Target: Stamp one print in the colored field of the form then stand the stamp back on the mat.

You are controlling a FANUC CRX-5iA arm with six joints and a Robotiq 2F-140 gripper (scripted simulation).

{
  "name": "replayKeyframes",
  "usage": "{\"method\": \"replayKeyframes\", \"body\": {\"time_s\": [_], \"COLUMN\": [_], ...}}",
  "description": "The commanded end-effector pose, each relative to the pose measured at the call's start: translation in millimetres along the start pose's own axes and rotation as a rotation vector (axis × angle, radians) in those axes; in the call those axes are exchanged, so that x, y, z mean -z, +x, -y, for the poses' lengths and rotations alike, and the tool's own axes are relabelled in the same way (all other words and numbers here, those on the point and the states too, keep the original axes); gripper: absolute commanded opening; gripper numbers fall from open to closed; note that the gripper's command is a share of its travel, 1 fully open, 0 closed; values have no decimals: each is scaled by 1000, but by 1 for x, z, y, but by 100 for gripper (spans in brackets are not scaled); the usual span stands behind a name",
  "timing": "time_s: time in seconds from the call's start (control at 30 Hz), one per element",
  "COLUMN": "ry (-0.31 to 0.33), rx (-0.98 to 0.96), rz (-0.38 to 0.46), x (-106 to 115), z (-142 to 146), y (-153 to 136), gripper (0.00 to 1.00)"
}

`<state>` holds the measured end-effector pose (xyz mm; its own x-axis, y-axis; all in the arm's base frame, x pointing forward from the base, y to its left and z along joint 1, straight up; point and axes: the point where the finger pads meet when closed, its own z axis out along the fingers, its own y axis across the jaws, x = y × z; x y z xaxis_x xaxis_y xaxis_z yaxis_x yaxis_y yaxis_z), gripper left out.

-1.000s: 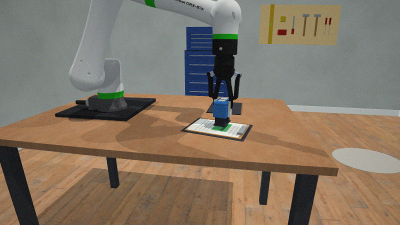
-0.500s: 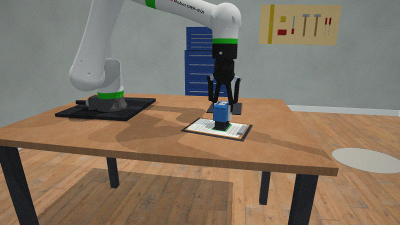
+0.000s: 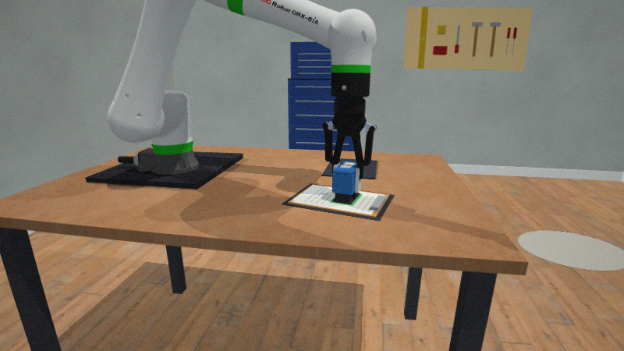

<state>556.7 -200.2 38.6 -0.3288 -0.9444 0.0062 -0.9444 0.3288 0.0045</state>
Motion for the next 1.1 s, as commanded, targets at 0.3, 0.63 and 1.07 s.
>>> {"method": "replayKeyframes", "body": {"time_s": [0.3, 0.63, 1.07], "ry": [0, 0, 0], "rx": [0, 0, 0], "rz": [0, 0, 0], "x": [-13, -13, 11], "z": [0, 0, 0], "y": [0, 0, 0], "gripper": [21, 21, 21]}}
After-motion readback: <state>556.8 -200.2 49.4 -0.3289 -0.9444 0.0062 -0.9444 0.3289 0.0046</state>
